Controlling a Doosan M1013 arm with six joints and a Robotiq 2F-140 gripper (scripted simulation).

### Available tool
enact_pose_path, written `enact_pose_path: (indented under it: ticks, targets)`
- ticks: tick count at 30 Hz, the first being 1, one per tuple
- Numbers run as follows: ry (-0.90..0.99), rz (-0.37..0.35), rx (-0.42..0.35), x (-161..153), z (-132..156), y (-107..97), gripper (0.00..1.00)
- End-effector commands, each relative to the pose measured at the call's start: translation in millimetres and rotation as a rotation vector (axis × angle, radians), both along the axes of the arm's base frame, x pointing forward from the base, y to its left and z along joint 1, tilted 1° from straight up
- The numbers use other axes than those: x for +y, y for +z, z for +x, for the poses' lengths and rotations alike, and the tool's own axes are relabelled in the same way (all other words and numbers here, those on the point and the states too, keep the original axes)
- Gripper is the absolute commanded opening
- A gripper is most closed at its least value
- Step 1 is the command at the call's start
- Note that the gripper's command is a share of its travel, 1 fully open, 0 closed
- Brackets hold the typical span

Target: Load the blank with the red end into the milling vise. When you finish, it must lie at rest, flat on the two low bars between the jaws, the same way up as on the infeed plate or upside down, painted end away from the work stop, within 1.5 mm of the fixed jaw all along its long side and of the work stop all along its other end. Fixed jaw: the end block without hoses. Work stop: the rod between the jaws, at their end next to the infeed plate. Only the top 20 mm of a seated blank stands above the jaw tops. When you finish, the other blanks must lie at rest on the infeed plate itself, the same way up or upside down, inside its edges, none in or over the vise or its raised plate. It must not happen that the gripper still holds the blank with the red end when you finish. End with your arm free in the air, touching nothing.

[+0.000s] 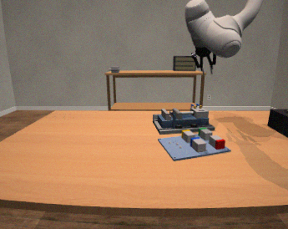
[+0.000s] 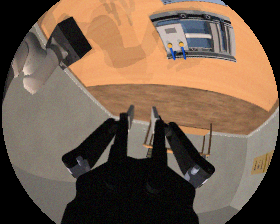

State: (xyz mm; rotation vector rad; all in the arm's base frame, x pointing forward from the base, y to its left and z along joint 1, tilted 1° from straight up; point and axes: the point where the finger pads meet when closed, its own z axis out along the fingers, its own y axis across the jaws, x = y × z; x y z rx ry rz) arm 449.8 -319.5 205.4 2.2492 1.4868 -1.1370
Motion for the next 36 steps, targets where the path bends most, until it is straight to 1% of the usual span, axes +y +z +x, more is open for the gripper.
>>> enact_pose_path:
  ticks: [1, 19, 20, 36]
  targets:
    - [0.000, 0.000, 0.000, 0.0, 0.0, 0.1, 0.25]
    - [0.000, 0.000, 0.000, 0.0, 0.0, 0.1, 0.25]
    - [0.000, 0.000, 0.000, 0.0, 0.0, 0.1, 1.00]
    - [0.000, 0.000, 0.000, 0.0, 0.0, 0.1, 1.00]
